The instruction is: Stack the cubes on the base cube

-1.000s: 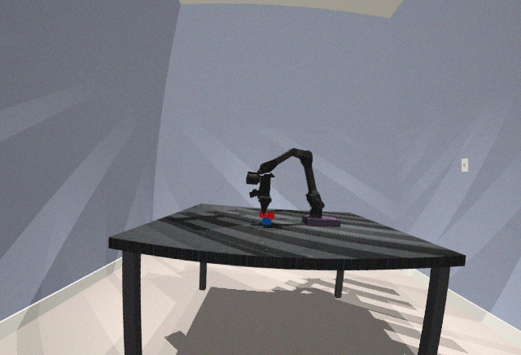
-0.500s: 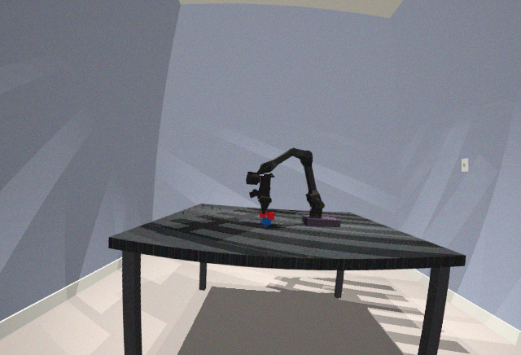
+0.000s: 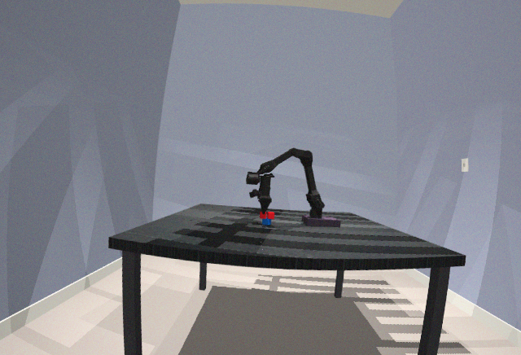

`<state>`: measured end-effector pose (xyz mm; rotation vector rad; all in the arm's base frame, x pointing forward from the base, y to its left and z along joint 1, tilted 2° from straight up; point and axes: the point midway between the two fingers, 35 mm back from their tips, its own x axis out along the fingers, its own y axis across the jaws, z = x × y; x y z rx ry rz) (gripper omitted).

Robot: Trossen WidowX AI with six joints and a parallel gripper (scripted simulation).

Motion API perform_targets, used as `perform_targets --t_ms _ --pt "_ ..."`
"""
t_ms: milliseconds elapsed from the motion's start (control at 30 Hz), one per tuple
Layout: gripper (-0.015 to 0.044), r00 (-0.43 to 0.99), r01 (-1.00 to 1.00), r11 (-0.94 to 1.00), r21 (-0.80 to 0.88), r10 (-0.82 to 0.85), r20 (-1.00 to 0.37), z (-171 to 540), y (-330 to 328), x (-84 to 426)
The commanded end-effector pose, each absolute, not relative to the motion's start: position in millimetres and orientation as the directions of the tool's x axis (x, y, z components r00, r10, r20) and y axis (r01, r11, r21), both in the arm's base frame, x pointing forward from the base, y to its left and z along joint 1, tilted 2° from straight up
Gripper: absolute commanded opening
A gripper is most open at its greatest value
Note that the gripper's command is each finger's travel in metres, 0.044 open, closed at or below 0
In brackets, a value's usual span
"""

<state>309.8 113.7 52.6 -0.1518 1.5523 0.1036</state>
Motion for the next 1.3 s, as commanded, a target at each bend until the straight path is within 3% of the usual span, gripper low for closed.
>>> perform_targets --t_ms 0,1200,1267 --pt "0.0205 0.011 -0.159 0.987 -0.028 -0.027 -1.000 51 114 308" --pt "0.0205 0.017 -0.162 0.986 -0.032 -0.029 -0.999 116 115 309" --pt "0.0258 0.016 -0.164 0.986 -0.032 -0.030 -0.999 118 115 309"
